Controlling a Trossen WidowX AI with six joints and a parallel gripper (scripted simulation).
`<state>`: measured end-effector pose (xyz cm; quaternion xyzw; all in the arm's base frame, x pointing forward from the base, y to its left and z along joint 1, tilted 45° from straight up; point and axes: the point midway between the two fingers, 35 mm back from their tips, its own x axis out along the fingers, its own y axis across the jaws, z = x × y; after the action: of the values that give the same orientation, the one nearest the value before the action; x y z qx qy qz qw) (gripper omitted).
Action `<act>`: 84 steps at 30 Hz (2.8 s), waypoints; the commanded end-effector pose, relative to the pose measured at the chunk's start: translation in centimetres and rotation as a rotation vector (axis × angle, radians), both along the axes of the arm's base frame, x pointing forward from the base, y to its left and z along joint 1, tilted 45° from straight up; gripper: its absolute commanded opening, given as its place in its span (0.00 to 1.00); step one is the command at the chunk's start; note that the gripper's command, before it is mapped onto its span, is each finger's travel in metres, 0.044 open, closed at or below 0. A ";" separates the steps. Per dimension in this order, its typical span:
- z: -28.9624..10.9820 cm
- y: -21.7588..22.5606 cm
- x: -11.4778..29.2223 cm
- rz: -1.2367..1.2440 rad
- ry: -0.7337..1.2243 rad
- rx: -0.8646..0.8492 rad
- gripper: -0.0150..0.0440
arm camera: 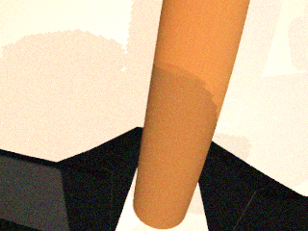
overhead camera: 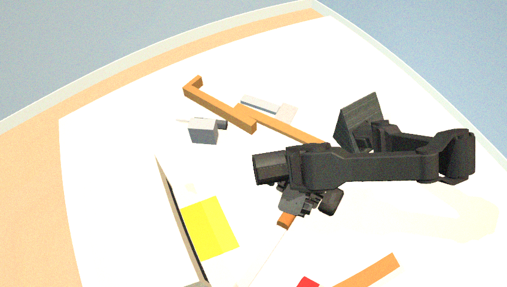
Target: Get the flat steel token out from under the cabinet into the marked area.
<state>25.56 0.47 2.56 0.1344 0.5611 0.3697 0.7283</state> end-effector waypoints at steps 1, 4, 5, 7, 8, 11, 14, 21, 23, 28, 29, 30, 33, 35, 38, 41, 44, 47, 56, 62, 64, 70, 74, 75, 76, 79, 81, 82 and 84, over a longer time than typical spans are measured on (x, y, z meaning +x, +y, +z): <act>0.4 0.2 0.0 -0.003 -0.004 0.001 0.25; 0.6 0.5 0.0 -0.003 -0.004 0.001 0.25; 0.7 0.6 0.0 -0.003 -0.004 0.001 0.25; 0.8 0.7 0.0 -0.003 -0.004 0.001 0.25; 0.9 0.8 0.0 -0.003 -0.004 0.001 0.25; 1.2 1.1 0.0 -0.003 -0.004 0.001 0.25; 1.4 1.3 0.0 -0.003 -0.004 0.002 0.25; 2.0 2.0 0.0 -0.003 -0.004 0.002 0.25; 2.2 2.1 0.0 -0.003 -0.004 0.002 0.25; 2.6 2.6 0.0 -0.003 -0.004 0.003 0.25; 2.7 2.7 0.0 -0.003 -0.004 0.003 0.25; 2.8 2.8 0.0 -0.003 -0.004 0.003 0.25; 3.0 3.0 -0.1 -0.003 -0.004 0.003 0.25; 3.2 3.2 -0.1 -0.003 -0.004 0.003 0.25; 3.5 3.5 -0.1 -0.003 -0.004 0.003 0.25; 3.8 3.8 -0.1 -0.003 -0.004 0.003 0.25; 4.0 4.1 -0.1 -0.003 -0.004 0.004 0.25; 4.3 4.4 -0.1 -0.003 -0.004 0.004 0.25; 5.2 5.2 -0.2 -0.003 -0.004 0.004 0.25; 5.7 5.8 -0.2 -0.002 -0.004 0.005 0.25; 5.9 6.0 -0.2 -0.002 -0.004 0.005 0.25; 6.5 6.6 -0.2 -0.002 -0.004 0.005 0.25; 6.8 7.0 -0.3 -0.002 -0.004 0.006 0.25; 6.9 7.1 -0.3 -0.002 -0.005 0.006 0.25; 7.0 7.2 -0.3 -0.002 -0.005 0.006 0.25; 7.3 7.4 -0.3 -0.002 -0.005 0.006 0.25; 7.5 7.6 -0.4 -0.002 -0.005 0.007 0.25; 7.6 7.7 -0.4 -0.002 -0.005 0.007 0.25; 7.6 7.8 -0.4 -0.011 0.004 0.008 0.25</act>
<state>25.15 8.05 9.88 0.1400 0.5621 0.3672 0.7277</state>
